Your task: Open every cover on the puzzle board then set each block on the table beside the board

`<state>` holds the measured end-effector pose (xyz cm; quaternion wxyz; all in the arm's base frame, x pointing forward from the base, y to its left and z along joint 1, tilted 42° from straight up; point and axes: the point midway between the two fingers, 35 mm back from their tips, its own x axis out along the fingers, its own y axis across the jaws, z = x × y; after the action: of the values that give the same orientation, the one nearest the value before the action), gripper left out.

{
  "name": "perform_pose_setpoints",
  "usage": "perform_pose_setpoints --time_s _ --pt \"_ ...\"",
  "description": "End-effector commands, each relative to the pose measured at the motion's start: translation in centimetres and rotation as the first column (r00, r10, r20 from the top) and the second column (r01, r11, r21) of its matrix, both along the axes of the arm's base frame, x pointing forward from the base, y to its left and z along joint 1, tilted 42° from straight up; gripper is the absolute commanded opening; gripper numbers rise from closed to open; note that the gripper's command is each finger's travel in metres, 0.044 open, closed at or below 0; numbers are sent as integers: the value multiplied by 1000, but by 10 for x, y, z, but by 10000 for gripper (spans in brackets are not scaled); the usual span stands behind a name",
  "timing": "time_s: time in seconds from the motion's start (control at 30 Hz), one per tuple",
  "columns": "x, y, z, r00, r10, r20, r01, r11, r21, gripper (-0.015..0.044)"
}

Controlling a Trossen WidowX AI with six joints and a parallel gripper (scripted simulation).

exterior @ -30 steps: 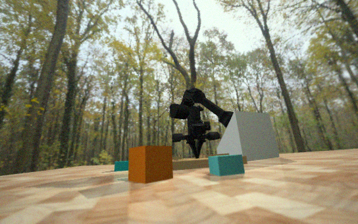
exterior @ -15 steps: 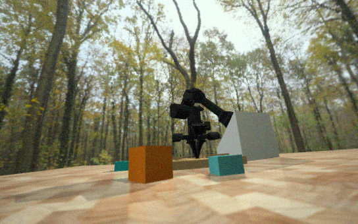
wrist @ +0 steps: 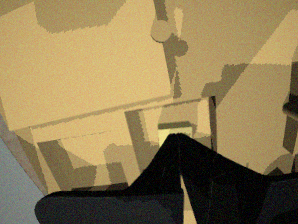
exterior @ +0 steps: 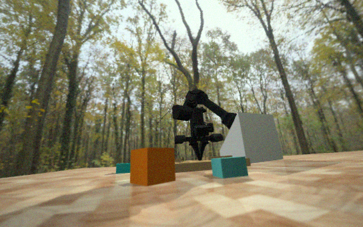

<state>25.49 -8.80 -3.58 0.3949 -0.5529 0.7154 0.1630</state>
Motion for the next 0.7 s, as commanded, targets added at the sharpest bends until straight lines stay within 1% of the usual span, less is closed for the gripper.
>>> perform_pose_setpoints --time_s 0.0,0.57,0.6,0.67 --pt "0 0 -2 1000 -1 -1 1 1000 9 0" --pt "1 6 11 1000 -1 0 1 1000 8 0" --pt "-1 4 7 1000 1 -8 -1 1000 2 26" --pt "1 9 13 1000 1 -7 -1 1000 4 79"
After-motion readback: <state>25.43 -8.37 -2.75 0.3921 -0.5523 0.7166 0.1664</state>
